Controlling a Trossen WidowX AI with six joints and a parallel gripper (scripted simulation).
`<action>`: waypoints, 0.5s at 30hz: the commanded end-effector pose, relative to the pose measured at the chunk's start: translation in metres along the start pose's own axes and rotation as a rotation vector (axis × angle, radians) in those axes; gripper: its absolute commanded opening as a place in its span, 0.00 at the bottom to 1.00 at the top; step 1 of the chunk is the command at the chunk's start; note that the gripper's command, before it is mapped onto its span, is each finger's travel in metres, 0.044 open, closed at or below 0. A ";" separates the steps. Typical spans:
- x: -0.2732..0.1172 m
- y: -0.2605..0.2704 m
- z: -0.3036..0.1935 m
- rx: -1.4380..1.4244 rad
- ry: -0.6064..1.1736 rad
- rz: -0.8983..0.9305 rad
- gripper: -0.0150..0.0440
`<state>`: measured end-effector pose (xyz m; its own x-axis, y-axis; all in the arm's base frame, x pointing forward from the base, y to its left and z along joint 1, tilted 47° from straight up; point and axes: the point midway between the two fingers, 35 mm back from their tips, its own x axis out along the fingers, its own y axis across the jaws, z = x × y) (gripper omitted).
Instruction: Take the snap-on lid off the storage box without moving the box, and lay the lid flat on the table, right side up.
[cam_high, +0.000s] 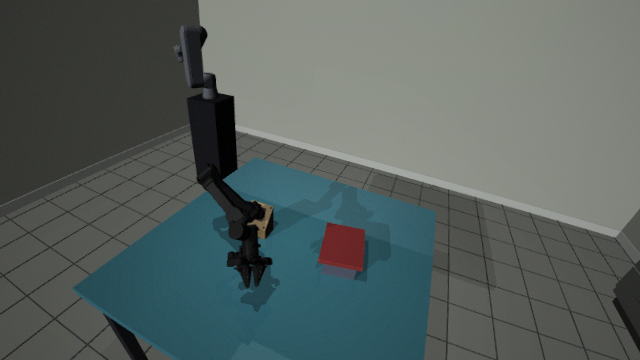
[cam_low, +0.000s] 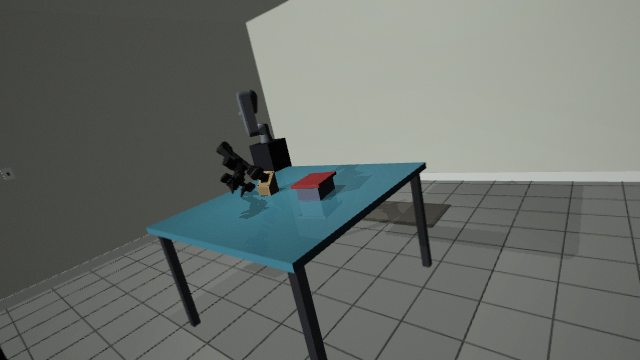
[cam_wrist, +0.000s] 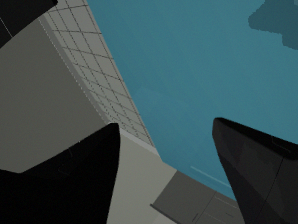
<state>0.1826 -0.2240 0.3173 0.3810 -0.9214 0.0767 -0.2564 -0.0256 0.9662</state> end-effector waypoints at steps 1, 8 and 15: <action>-0.007 -0.034 -0.033 -0.115 0.089 -0.111 0.65; -0.048 -0.111 -0.096 -0.423 0.316 -0.311 0.65; -0.117 -0.178 -0.135 -0.788 0.566 -0.413 0.65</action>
<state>0.2982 -0.0926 0.1975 0.7018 -0.6384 -0.3162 0.4419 0.0420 0.8961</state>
